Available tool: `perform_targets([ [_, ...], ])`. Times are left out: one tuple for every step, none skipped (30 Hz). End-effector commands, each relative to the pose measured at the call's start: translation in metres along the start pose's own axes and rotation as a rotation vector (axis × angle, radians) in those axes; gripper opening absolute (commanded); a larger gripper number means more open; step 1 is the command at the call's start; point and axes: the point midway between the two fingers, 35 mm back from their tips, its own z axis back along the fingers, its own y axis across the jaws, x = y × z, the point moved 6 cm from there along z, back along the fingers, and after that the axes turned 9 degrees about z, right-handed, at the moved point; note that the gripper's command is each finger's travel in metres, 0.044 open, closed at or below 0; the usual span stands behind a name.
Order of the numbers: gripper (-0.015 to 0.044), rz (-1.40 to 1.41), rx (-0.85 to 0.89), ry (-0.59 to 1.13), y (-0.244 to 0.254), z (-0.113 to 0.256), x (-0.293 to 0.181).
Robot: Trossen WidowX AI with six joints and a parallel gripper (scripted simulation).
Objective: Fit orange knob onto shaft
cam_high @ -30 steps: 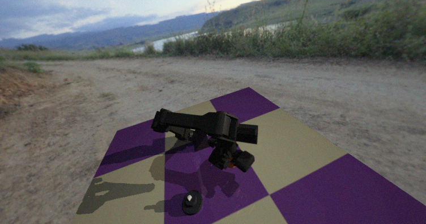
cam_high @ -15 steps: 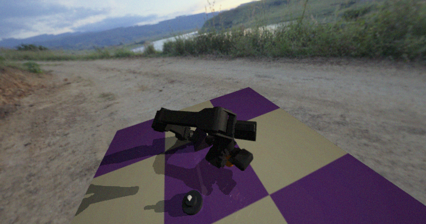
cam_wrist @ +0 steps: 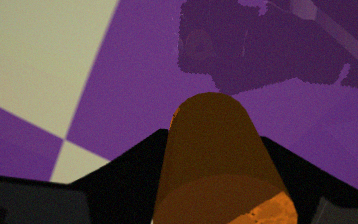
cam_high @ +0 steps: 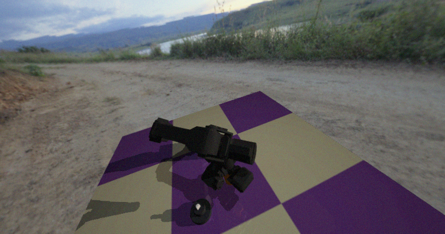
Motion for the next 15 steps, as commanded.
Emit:
perform_targets([
  [0.0, 0.001, 0.006, -0.001, -0.005, -0.002, 0.013],
  [0.0, 0.001, 0.006, -0.001, -0.006, -0.002, 0.016],
  [0.0, 0.001, 0.006, -0.001, -0.007, -0.003, 0.019],
  [0.0, 0.001, 0.007, -0.001, -0.009, -0.004, 0.022],
  [0.0, 0.001, 0.007, -0.001, -0.01, -0.004, 0.025],
  [0.0, 0.001, 0.007, -0.001, -0.011, -0.005, 0.028],
  [0.0, 0.001, 0.007, -0.001, -0.012, -0.006, 0.031],
  [0.0, 0.003, 0.007, -0.001, -0.014, -0.007, 0.033],
  [0.0, 0.004, 0.007, -0.001, -0.015, -0.007, 0.036],
  [0.0, 0.006, 0.007, -0.001, -0.016, -0.008, 0.038],
  [0.0, 0.008, 0.007, -0.002, -0.017, -0.009, 0.041],
  [0.0, 0.009, 0.007, -0.002, -0.018, -0.009, 0.043],
  [0.0, 0.011, 0.007, -0.002, -0.02, -0.01, 0.046],
  [0.0, 0.012, 0.006, -0.002, -0.021, -0.011, 0.048],
  [0.0, 0.014, 0.006, -0.003, -0.022, -0.012, 0.051],
])
